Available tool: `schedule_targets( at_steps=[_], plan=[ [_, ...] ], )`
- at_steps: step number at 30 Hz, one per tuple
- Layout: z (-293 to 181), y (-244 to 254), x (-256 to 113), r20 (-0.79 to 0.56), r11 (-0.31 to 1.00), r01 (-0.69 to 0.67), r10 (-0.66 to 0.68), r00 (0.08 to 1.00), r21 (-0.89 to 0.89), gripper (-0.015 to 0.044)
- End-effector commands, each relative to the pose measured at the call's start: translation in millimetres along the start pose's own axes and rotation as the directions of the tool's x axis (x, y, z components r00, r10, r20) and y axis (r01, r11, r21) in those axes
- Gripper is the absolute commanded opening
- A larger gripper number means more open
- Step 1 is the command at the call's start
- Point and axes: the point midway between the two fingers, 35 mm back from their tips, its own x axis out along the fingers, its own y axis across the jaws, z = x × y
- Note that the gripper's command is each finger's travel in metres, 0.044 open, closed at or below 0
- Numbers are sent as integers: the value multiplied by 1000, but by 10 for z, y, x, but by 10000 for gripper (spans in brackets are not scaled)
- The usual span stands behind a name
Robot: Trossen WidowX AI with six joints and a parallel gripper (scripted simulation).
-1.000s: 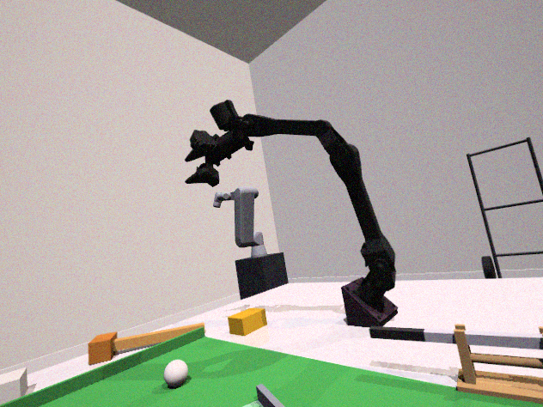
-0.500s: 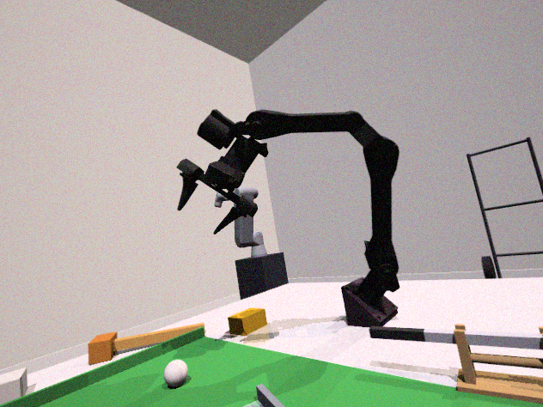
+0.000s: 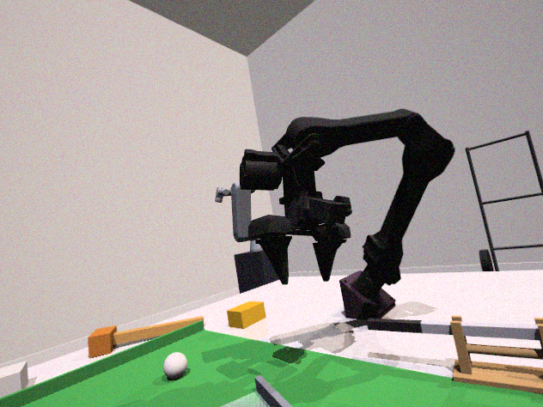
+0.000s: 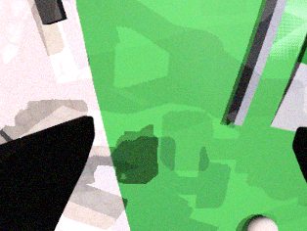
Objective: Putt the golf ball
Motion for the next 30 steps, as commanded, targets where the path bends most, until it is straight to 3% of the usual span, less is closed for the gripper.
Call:
schedule_targets(
  at_steps=[1, 6, 30],
  plan=[
    [381, 368, 196, 98, 989, -95, 107, 989, -112, 440],
    [750, 859, 359, 208, 951, -180, 234, 950, -251, 440],
    [723, 961, 827, 213, 950, -181, 238, 948, -256, 440]
  ],
)
